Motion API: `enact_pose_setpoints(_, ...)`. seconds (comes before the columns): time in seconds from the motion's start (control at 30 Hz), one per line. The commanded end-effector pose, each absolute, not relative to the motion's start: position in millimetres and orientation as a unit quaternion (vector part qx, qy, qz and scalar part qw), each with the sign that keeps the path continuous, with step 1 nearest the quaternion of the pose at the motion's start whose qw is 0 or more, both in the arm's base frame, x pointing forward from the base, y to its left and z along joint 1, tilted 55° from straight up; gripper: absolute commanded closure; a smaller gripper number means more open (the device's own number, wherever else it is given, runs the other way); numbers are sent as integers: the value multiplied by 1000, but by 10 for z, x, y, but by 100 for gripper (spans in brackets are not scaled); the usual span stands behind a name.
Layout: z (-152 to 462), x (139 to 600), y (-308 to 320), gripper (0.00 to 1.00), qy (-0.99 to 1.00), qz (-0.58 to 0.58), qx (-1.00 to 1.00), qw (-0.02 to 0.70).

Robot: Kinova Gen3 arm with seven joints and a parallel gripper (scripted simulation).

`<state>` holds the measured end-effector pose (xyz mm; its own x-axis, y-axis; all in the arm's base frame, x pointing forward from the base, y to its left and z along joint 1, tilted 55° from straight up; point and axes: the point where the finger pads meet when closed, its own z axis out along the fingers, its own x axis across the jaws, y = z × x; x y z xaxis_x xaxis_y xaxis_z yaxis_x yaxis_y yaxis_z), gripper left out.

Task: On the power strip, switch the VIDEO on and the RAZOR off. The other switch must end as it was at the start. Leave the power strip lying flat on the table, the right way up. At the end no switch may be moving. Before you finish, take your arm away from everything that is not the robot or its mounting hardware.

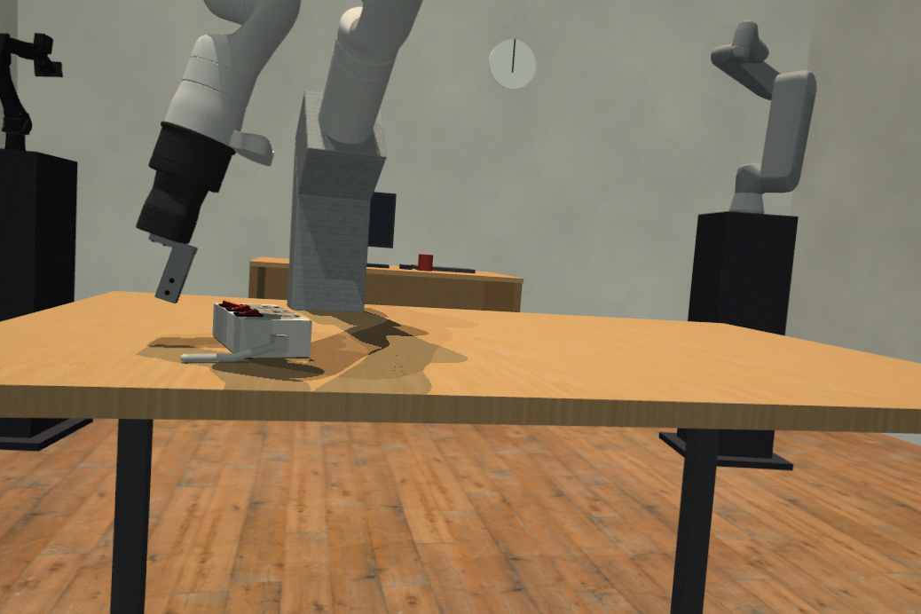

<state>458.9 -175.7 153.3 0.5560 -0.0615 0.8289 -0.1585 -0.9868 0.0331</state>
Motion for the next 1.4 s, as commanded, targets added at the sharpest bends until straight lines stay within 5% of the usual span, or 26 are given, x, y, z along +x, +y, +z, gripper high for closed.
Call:
enact_pose_setpoints(0.0,1558,4598,-1784,100,-66,469,879,52)
enact_pose_setpoints(1.37,1628,4477,-1829,100,-57,469,881,39)
